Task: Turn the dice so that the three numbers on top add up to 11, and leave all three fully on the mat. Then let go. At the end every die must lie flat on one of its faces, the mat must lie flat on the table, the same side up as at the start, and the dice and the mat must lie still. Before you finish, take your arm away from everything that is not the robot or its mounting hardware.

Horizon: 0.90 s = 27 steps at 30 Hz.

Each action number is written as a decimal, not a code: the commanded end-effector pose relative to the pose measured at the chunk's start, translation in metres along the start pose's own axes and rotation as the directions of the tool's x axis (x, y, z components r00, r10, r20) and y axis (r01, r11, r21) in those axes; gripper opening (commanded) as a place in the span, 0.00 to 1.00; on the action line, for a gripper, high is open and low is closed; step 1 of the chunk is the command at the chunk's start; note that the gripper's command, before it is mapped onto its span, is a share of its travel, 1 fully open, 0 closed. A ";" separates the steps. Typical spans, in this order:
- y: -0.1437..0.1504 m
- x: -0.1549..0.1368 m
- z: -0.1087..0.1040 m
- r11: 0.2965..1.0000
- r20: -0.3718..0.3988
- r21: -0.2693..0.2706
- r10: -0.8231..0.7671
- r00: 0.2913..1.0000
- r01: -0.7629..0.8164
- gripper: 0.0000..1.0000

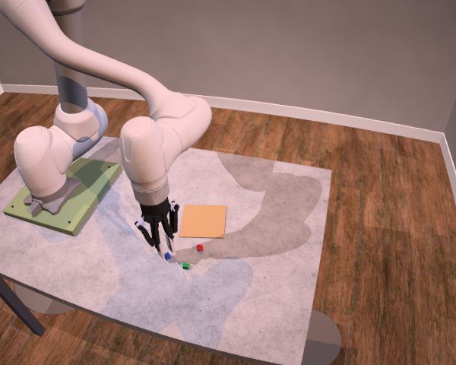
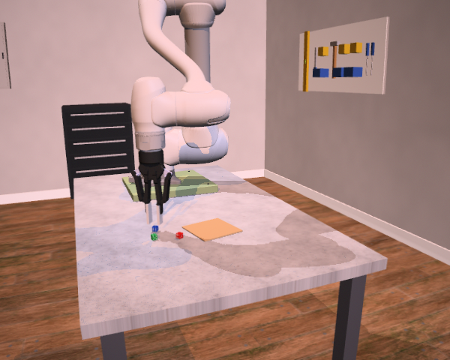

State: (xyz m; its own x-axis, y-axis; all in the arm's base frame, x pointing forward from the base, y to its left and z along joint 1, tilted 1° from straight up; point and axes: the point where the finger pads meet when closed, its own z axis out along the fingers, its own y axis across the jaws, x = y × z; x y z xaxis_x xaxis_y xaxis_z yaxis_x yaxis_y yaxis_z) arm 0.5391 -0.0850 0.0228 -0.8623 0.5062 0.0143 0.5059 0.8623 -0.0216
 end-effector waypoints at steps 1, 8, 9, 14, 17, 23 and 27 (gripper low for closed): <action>-0.002 0.000 0.002 1.000 0.000 -0.001 -0.001 1.000 0.001 0.19; -0.002 0.000 0.005 1.000 0.000 -0.001 -0.001 1.000 0.001 0.19; -0.002 0.000 0.007 1.000 0.000 -0.001 -0.001 1.000 0.001 0.19; -0.002 0.000 0.013 1.000 0.000 -0.001 -0.001 1.000 0.001 0.19; -0.002 0.000 0.014 1.000 0.000 -0.001 -0.001 1.000 0.001 0.19; -0.002 0.000 0.021 1.000 0.000 -0.001 -0.001 1.000 0.001 0.19; -0.002 0.000 0.023 1.000 0.000 -0.001 -0.001 1.000 0.001 0.19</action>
